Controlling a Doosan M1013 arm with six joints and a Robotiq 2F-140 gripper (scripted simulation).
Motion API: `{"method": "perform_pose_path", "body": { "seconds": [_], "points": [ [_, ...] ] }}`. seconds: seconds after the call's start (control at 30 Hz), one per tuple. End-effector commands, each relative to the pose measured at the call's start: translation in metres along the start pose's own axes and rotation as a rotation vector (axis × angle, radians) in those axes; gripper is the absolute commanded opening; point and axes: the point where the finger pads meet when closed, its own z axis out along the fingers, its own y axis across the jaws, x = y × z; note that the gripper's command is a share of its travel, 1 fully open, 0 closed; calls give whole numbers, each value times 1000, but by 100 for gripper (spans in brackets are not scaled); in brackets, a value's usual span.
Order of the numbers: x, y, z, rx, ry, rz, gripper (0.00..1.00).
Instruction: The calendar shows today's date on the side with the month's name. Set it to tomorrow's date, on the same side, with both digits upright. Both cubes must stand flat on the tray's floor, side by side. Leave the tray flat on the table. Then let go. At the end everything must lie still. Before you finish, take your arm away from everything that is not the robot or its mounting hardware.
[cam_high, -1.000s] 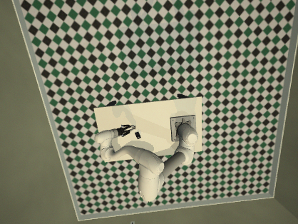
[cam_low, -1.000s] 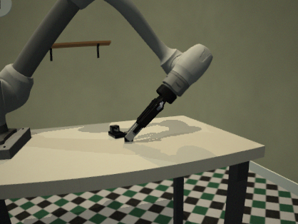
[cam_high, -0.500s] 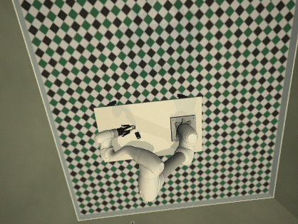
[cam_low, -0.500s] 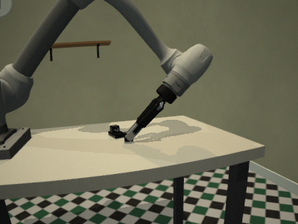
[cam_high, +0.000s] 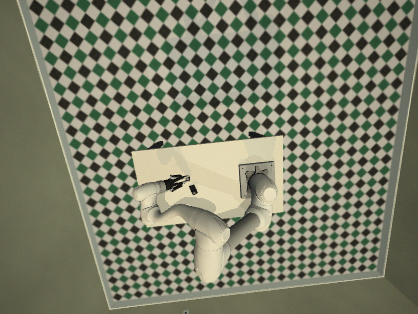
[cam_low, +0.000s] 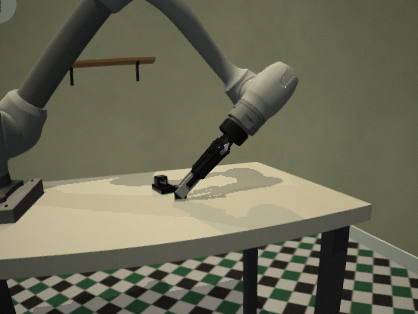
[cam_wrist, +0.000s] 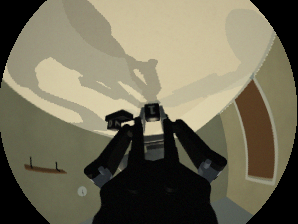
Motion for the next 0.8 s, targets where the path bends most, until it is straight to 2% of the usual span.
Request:
{"method": "perform_pose_path", "body": {
  "seconds": [0.0, 0.77],
  "points": [
    [0, 0, 0, 0, 0, 0, 17],
    [3, 0, 3, 0, 0, 0, 17]
  ]
}}
